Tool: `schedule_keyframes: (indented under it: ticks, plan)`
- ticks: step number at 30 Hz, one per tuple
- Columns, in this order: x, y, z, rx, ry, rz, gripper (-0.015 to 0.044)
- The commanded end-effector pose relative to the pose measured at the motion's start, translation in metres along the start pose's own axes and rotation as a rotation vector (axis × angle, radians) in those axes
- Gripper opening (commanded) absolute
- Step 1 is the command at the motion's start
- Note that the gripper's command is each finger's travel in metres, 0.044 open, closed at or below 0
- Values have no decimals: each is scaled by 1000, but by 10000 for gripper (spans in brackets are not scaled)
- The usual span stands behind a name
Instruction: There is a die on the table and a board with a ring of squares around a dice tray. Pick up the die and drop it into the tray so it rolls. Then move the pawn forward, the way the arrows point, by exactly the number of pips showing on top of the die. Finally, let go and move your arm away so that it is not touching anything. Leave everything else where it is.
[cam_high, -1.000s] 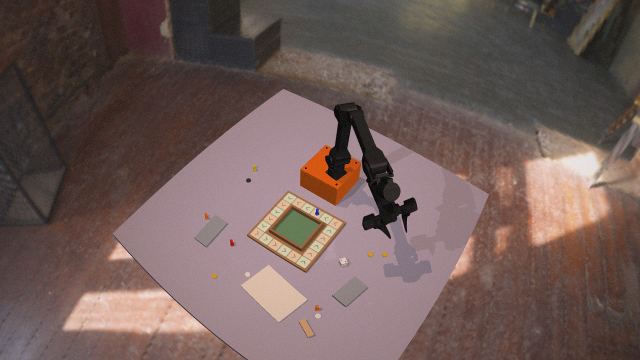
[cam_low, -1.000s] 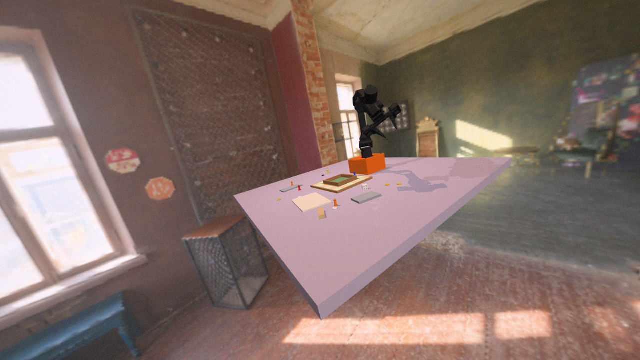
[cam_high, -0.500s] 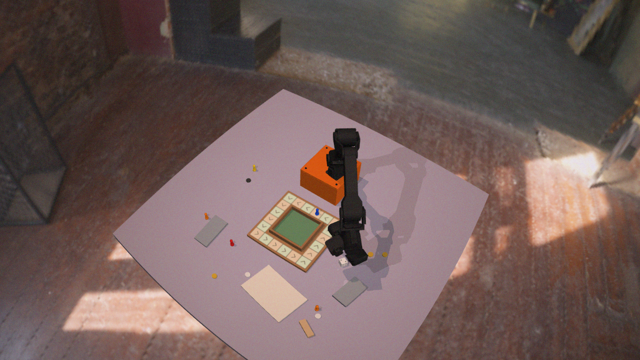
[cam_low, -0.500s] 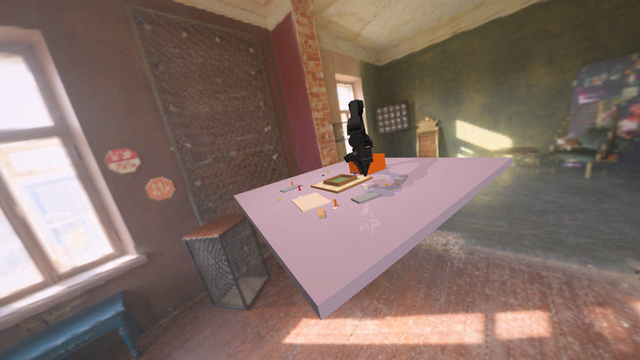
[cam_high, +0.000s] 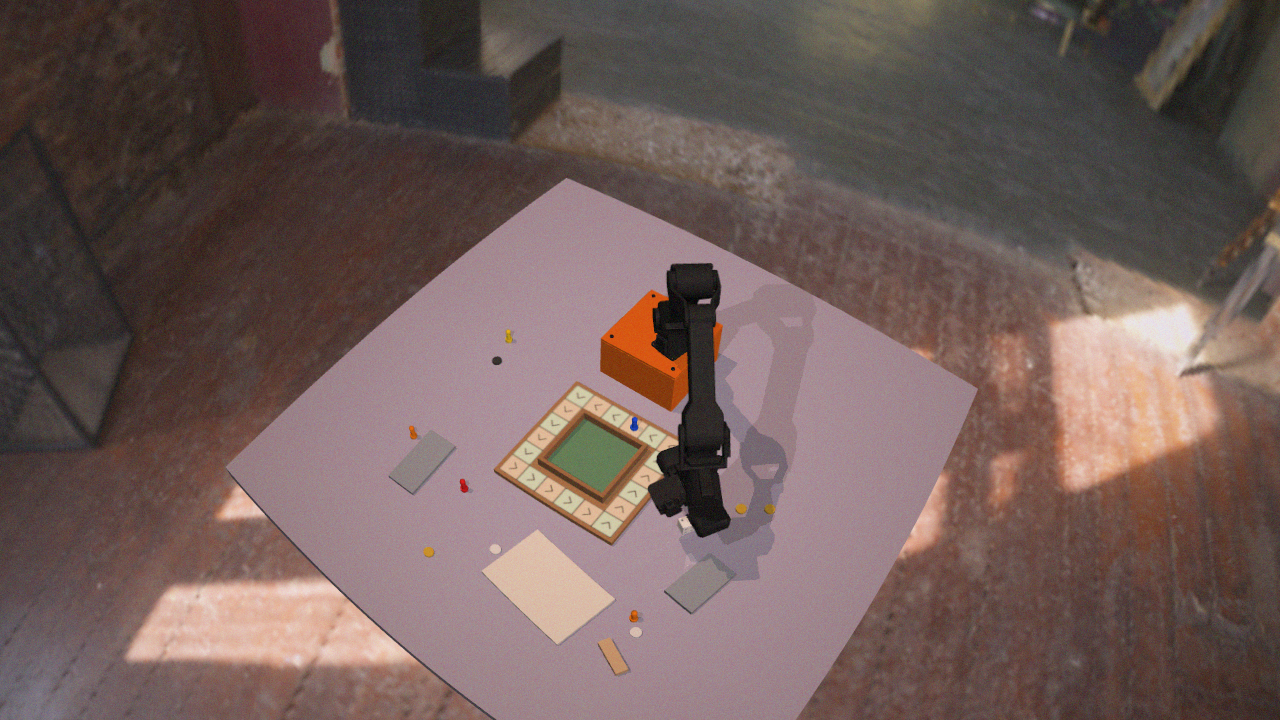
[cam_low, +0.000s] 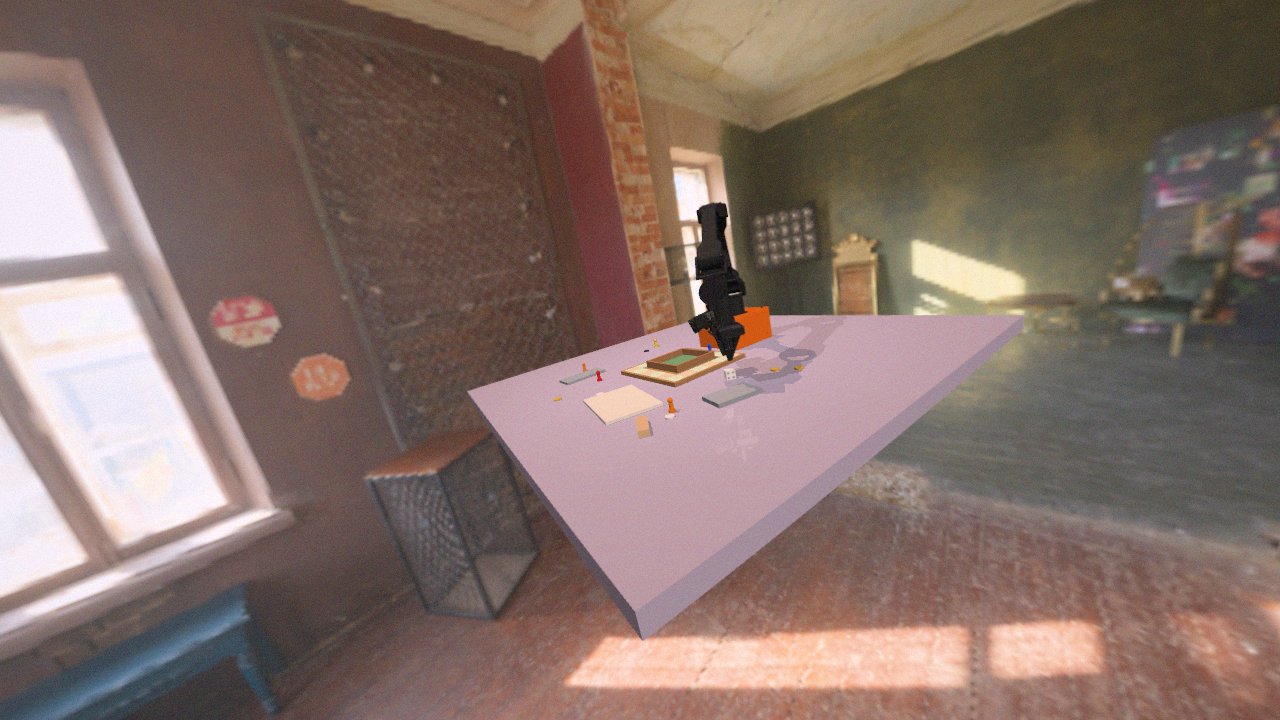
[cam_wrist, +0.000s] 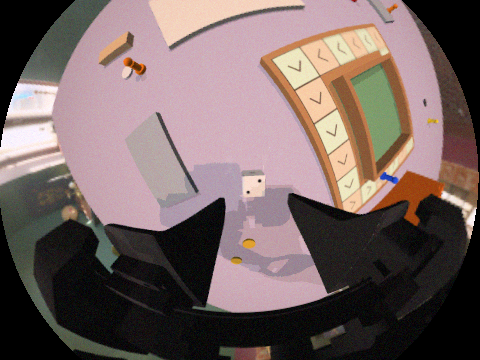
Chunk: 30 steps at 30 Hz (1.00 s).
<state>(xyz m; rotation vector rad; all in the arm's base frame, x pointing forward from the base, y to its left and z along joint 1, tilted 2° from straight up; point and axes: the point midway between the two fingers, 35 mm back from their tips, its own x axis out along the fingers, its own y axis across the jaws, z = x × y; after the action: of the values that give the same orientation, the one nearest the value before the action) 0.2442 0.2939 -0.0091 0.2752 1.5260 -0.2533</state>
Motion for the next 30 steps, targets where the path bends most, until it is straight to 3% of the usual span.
schedule_keyframes:
  ticks: [1, 27, 30]
  plan:
    - [15, -2, -1, 6, -5, -4, 275]
    - [49, -2, -1, 6, -5, -4, 275]
    - [49, -2, -1, 6, -5, -4, 196]
